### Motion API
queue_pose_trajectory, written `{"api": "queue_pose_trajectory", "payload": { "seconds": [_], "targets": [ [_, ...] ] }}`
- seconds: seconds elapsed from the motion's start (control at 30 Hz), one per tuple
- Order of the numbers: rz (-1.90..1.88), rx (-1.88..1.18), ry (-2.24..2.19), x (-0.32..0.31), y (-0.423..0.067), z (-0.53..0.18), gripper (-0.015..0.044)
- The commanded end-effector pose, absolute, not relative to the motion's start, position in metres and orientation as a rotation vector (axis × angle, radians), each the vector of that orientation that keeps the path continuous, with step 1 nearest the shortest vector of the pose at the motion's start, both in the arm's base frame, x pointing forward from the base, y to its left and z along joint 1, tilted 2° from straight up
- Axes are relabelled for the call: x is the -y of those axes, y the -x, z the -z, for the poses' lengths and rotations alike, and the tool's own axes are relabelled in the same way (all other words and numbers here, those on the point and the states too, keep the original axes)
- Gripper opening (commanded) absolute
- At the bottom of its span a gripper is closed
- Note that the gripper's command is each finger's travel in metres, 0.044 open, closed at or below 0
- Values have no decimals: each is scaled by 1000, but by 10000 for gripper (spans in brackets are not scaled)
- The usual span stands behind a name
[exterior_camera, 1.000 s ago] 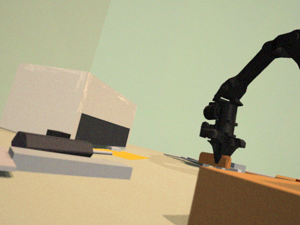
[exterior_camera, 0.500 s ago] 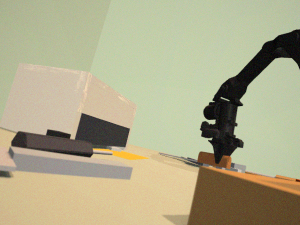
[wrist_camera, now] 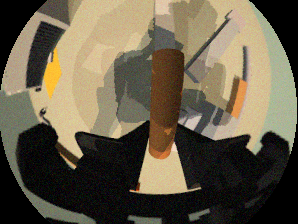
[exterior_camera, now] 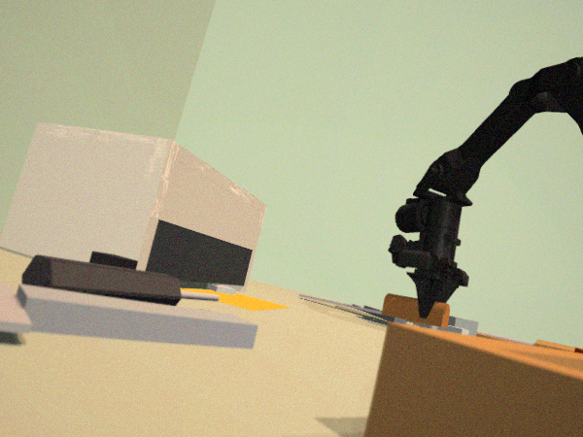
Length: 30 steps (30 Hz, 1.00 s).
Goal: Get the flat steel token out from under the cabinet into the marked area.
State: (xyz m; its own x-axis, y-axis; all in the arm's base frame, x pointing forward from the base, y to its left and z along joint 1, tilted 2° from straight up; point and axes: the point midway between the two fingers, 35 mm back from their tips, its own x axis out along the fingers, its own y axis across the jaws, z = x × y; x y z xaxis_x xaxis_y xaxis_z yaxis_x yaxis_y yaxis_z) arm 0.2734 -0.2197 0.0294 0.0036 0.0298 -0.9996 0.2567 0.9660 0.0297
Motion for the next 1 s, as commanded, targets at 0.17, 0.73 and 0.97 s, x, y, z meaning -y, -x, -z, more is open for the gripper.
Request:
{"api": "queue_pose_trajectory", "payload": {
  "seconds": [0.17, 0.73, 0.97],
  "targets": [
    [142, -1545, -150, 226, -277, -35, 0],
    [36, -1549, -42, 226, -277, -35, 0],
    [-7, -1549, 2, 226, -277, -35, 0]
  ]
}}
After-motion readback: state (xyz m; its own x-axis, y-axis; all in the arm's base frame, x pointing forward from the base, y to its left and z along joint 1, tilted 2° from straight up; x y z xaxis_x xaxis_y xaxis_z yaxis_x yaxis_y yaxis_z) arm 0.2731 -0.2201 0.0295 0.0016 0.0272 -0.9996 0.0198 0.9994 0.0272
